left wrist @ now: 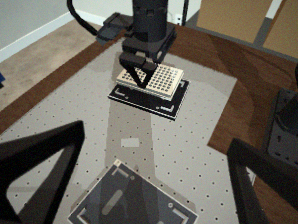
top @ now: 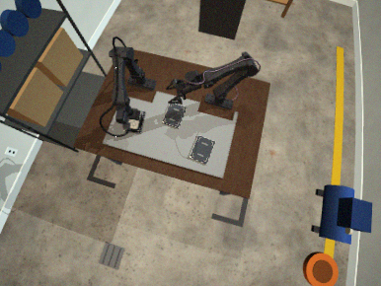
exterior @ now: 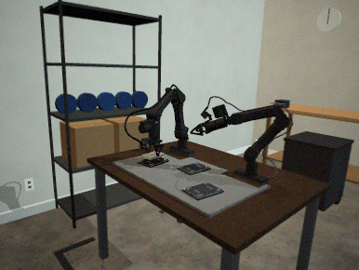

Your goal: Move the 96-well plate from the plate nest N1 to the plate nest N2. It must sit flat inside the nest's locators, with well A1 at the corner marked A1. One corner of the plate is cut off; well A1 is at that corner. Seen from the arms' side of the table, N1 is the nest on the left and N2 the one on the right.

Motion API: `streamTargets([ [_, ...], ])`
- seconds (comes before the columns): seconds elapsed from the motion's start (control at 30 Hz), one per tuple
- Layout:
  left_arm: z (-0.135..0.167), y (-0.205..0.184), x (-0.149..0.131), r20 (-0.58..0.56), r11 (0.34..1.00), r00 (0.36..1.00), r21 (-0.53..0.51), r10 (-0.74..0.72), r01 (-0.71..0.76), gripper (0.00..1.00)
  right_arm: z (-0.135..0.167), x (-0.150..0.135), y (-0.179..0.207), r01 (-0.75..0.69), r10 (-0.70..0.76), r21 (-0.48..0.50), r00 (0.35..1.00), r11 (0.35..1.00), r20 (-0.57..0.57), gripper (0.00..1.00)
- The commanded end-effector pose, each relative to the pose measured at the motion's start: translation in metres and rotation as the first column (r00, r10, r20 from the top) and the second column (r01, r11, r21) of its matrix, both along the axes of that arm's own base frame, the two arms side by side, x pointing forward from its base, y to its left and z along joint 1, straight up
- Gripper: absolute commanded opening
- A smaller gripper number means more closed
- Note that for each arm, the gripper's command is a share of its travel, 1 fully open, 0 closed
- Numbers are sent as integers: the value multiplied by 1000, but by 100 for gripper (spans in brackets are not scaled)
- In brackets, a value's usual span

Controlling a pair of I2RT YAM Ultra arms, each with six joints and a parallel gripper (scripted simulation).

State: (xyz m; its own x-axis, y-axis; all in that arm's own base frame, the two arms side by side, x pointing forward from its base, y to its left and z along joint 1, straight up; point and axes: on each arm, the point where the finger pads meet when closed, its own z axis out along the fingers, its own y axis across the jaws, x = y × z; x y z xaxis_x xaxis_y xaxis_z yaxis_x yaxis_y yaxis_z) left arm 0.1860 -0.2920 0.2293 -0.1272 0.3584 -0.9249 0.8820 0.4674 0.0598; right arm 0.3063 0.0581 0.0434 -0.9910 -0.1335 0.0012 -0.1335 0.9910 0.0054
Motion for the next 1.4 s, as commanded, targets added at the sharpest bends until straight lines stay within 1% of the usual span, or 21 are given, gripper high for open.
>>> streamTargets([
  [0.0,9,-2,1,17,1000,1000,-29,-6,7,100,-6,-2,2,-18,18,-8,1000,1000,-5,78],
  [0.13,9,-2,1,17,1000,1000,-29,-6,7,100,-6,-2,2,-18,18,-8,1000,1000,-5,78],
  [0.23,9,-2,1,17,1000,1000,-29,-6,7,100,2,2,1,-6,6,4,1000,1000,25,78],
  [0.37,9,-2,1,17,1000,1000,-29,-6,7,100,-1,3,3,-21,21,5,999,1000,38,78],
  [0.53,9,-2,1,17,1000,1000,-29,-6,7,100,-17,3,3,-23,23,-4,999,1000,27,78],
  [0.67,9,-2,1,17,1000,1000,-29,-6,7,100,-22,4,3,-23,24,-3,999,1000,27,78],
  [0.87,9,-2,1,17,1000,1000,-29,-6,7,100,-38,-1,3,-28,28,-7,1000,1000,7,78],
  [1.07,9,-2,1,17,1000,1000,-29,-6,7,100,-46,-4,0,-20,20,-9,1000,1000,-10,78],
  [1.17,9,-2,1,17,1000,1000,-29,-6,7,100,-46,-8,-1,-20,20,-12,999,1000,-25,78],
  [1.2,9,-2,1,17,1000,1000,-29,-6,7,100,-38,-2,0,-21,21,-8,1000,1000,-5,78],
  [1.27,9,-2,1,17,1000,1000,-29,-6,7,100,-26,1,1,-24,24,-9,1000,1000,-7,78],
  [1.37,9,-2,1,17,1000,1000,-29,-6,7,100,-24,2,0,-20,20,-9,1000,1000,-7,78],
])
